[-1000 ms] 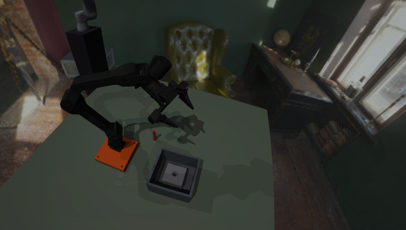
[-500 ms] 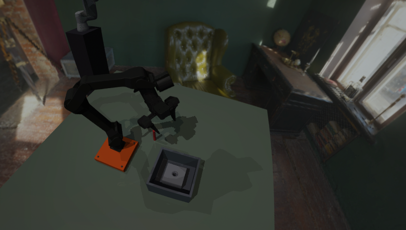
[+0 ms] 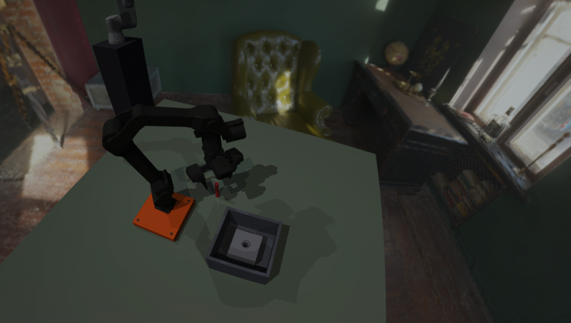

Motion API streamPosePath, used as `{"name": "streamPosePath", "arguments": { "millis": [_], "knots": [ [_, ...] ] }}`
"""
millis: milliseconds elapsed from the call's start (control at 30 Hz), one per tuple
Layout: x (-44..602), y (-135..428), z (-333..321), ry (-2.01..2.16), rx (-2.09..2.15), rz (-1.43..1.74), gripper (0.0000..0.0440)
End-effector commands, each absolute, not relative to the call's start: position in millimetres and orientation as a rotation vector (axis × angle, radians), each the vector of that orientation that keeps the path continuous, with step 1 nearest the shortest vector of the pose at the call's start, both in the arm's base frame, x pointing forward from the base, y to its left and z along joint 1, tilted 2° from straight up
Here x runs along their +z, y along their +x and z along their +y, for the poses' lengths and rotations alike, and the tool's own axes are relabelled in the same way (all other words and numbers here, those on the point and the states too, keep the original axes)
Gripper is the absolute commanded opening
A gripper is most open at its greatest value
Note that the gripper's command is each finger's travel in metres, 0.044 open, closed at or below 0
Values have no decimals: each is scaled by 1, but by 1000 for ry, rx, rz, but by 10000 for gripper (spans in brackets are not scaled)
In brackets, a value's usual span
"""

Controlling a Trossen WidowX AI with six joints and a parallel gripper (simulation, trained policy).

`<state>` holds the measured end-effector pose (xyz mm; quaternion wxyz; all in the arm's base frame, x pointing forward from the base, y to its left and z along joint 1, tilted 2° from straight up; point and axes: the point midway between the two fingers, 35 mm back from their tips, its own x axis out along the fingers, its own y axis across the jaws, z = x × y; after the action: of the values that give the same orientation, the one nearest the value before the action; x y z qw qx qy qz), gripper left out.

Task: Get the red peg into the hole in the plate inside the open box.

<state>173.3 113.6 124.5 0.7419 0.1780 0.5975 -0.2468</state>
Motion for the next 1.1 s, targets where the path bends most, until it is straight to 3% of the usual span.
{"name": "streamPosePath", "arguments": {
  "millis": [0, 567, 633, 1067],
  "knots": [
    [106, 168, 118, 400, -572, 1350, 440],
    [35, 170, 129, 441, -583, 1378, 428],
    [28, 169, 129, 438, -587, 1387, 392],
    [8, 161, 121, 403, -666, 1446, 53]
  ]
}}
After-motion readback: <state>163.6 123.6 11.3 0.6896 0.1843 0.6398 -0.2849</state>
